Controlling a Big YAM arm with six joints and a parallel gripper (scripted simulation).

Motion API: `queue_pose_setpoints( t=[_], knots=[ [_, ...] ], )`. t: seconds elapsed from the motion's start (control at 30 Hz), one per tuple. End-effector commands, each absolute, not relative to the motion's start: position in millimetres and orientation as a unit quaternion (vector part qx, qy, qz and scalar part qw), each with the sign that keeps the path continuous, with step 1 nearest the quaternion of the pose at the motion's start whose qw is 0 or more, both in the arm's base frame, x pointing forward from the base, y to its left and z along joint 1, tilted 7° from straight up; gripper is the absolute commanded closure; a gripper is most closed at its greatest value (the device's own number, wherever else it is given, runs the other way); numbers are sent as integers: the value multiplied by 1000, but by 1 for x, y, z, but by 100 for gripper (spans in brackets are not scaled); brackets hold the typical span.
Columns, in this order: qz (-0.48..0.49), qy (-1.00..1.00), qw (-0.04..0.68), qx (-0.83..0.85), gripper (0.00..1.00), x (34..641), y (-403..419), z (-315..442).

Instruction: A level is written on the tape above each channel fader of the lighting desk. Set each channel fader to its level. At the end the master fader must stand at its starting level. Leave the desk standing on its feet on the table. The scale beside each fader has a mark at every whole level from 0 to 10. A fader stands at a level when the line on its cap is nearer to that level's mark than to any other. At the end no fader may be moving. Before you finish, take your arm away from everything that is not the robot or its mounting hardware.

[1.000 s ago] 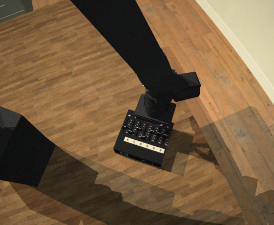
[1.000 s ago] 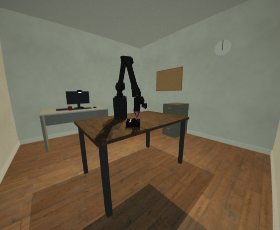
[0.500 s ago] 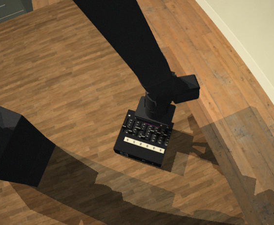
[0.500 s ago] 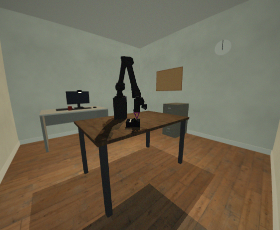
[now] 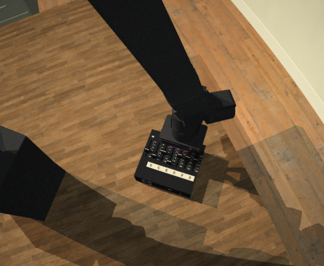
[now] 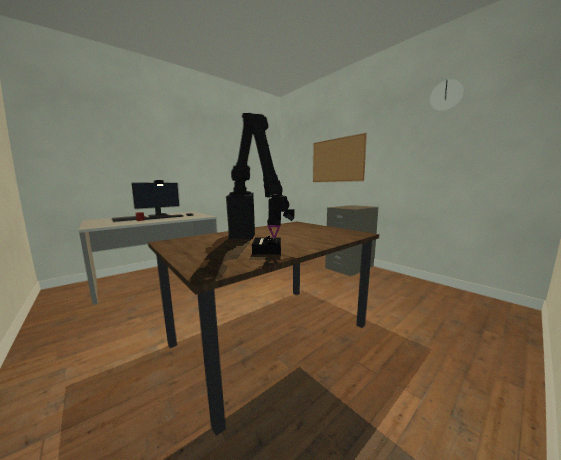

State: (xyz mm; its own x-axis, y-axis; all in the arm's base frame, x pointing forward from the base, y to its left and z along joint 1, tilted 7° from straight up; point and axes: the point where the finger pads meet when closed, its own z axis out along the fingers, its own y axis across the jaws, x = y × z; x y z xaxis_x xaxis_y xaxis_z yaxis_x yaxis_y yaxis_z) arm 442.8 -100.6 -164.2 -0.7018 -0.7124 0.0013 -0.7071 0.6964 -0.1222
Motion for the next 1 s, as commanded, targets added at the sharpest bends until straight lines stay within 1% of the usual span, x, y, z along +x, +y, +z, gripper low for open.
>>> queue_pose_setpoints(
  t=[0.0,0.97],
  knots=[
    [-66,918,41,-389,100,460,-107,-159],
    [-65,918,38,-389,100,459,-106,-161]
  ],
)
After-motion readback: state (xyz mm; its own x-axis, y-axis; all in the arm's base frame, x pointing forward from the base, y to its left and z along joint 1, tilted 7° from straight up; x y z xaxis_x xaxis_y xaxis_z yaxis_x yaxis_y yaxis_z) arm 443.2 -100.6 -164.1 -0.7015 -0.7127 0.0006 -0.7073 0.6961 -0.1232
